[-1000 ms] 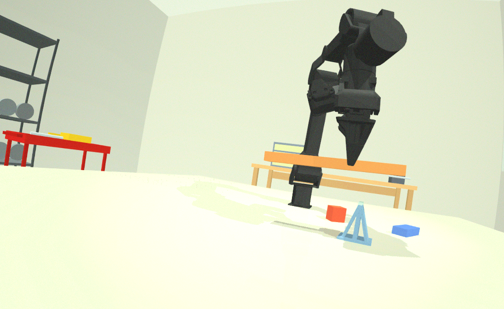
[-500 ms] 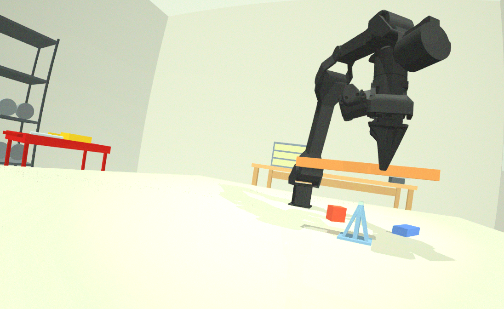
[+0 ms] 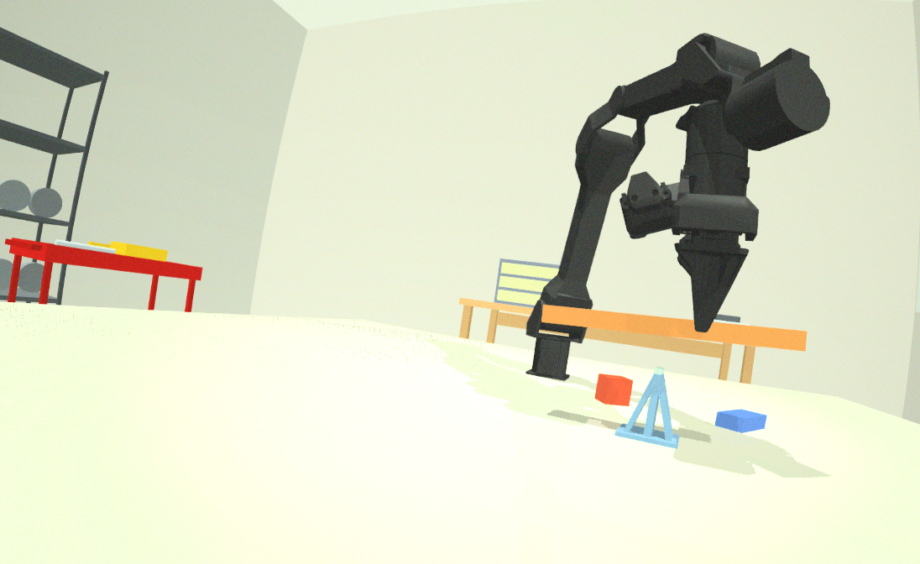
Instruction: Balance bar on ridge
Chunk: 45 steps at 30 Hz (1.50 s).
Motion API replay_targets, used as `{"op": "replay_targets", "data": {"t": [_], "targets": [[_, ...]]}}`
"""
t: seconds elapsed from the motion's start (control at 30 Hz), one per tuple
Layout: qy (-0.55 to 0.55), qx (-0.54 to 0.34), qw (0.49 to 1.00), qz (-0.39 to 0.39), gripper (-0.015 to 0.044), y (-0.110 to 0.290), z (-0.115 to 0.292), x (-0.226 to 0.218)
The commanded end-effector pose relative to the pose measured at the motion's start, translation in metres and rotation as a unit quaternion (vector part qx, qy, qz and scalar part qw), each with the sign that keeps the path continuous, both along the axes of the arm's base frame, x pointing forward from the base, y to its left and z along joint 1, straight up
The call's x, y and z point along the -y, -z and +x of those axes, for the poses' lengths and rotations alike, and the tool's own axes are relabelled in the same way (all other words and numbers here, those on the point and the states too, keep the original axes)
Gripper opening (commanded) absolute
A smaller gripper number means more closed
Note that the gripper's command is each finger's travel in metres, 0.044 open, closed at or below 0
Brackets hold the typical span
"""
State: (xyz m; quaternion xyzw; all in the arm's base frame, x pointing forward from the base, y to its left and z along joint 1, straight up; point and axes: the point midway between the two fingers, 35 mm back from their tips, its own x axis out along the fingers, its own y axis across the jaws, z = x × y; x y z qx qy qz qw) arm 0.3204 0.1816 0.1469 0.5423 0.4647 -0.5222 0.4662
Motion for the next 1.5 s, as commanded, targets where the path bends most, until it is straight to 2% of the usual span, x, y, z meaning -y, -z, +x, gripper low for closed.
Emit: {"op": "replay_targets", "data": {"t": [0.0,0.4,1.47], "targets": [[0.003,0.002,1.000,-0.001,0.0000,0.005,0.001,0.000],[0.003,0.002,1.000,-0.001,0.0000,0.024,0.001,0.002],[0.003,0.002,1.000,-0.001,0.0000,0.026,0.002,0.002]]}}
